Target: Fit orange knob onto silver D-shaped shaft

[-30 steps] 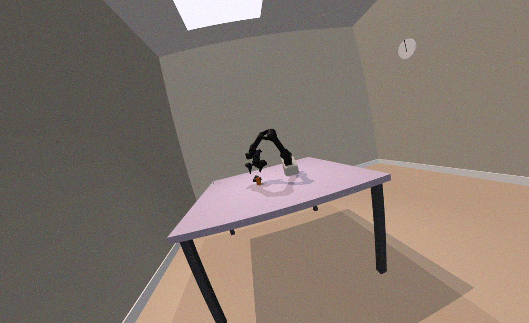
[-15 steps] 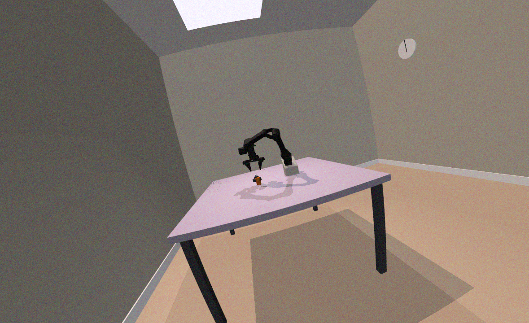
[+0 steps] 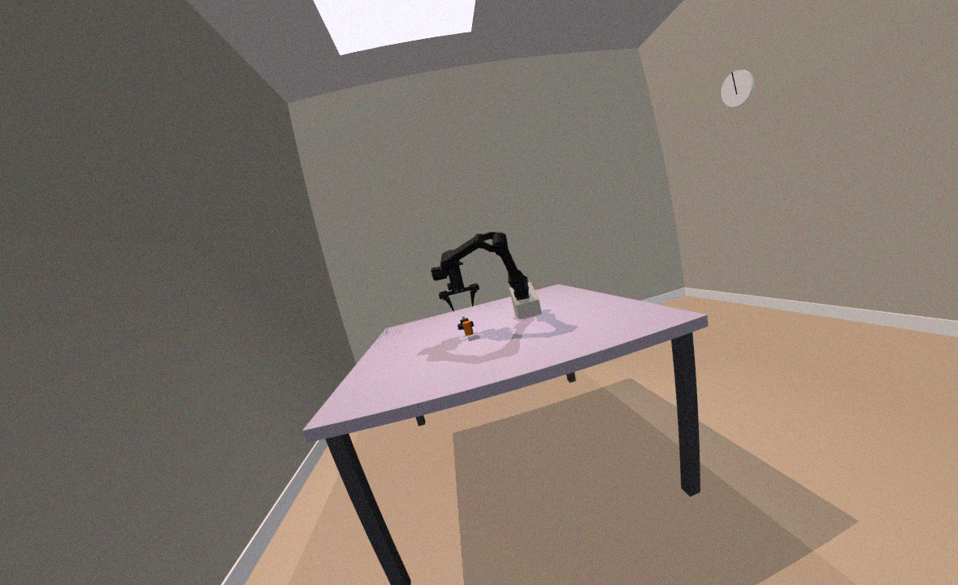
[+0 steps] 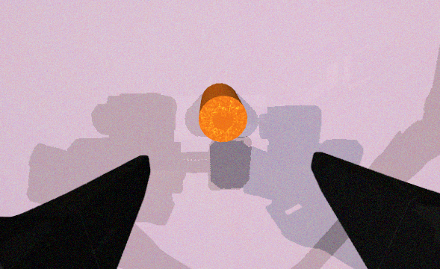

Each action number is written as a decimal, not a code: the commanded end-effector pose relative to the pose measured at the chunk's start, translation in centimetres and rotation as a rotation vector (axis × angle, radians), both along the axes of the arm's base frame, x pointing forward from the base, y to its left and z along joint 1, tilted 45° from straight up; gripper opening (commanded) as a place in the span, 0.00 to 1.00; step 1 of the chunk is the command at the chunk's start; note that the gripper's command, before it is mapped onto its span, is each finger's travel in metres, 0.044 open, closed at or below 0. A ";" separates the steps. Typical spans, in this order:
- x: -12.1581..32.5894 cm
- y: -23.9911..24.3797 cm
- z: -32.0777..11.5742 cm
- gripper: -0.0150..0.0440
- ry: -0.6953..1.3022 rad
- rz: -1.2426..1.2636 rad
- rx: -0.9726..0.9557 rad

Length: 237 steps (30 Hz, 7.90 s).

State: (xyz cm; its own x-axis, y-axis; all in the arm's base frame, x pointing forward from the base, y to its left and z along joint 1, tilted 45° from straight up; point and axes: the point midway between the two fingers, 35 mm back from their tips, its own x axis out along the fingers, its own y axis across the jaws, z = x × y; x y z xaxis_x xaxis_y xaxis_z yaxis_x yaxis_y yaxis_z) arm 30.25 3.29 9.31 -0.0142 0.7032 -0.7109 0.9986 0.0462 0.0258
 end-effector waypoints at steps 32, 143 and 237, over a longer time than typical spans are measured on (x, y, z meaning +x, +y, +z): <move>0.2 4.1 -4.1 1.00 -0.203 0.209 -0.001; -0.8 -2.9 4.4 0.25 -0.426 -0.030 0.062; -5.7 -5.7 8.0 0.25 -0.851 -0.493 0.179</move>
State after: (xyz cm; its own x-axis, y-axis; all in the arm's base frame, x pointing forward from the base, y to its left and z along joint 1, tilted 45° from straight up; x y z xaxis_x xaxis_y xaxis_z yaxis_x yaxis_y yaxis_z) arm 24.33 -2.49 17.44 0.7868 0.5819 -0.2061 0.5296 -0.4649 0.7095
